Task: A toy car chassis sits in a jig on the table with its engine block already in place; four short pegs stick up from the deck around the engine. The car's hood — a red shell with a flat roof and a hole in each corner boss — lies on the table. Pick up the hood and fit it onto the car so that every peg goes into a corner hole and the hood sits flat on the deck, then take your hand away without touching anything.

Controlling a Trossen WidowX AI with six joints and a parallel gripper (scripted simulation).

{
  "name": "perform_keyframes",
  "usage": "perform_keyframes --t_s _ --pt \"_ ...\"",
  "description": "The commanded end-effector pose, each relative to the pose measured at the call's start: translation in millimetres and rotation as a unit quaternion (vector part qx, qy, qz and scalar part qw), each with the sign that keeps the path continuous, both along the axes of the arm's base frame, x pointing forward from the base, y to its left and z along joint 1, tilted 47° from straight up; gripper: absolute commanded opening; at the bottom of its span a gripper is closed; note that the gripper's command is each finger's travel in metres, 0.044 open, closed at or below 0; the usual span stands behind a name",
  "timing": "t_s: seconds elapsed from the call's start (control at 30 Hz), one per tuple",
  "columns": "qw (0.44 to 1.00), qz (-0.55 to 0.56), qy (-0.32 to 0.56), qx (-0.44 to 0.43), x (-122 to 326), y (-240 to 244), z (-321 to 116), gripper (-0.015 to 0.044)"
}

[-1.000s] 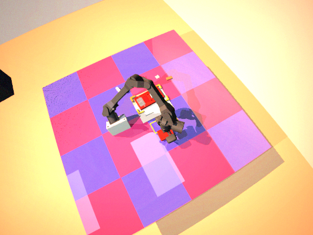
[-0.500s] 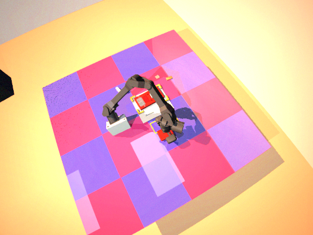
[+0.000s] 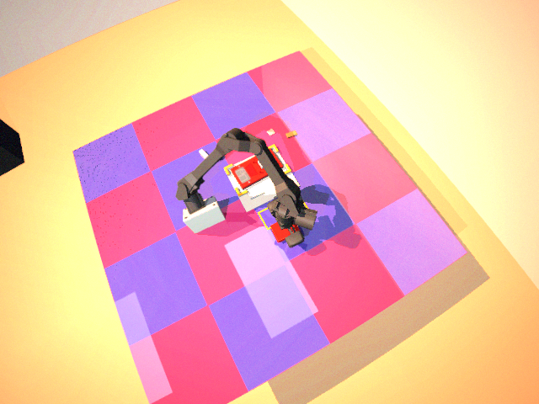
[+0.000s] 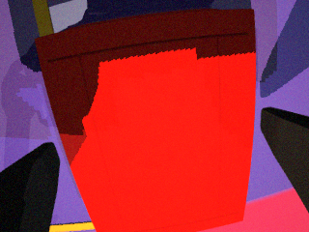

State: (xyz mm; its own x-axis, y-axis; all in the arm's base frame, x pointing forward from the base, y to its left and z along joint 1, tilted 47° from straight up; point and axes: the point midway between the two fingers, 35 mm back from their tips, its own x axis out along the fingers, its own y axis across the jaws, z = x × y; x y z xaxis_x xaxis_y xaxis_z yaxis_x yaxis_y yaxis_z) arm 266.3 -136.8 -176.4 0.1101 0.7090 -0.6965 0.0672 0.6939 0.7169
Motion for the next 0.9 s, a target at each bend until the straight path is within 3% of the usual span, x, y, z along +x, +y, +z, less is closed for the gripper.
perform_keyframes --t_s 0.0,0.03,0.17,0.47,0.8,0.87 --pt "1.000 -0.003 0.002 0.002 -0.3 2.6 -2.0 0.0440" --pt "1.000 -0.003 0.002 0.002 -0.3 3.0 -2.3 0.0440" --pt "1.000 0.000 0.000 0.000 0.1 0.7 -0.7 0.0335" --pt "1.000 0.000 0.000 0.000 0.1 0.7 -0.7 0.0275" --pt "1.000 0.000 0.001 0.000 -1.9 -10.7 10.3 0.0012" --pt "1.000 0.000 0.001 0.000 -2.7 -15.5 14.9 0.0000"
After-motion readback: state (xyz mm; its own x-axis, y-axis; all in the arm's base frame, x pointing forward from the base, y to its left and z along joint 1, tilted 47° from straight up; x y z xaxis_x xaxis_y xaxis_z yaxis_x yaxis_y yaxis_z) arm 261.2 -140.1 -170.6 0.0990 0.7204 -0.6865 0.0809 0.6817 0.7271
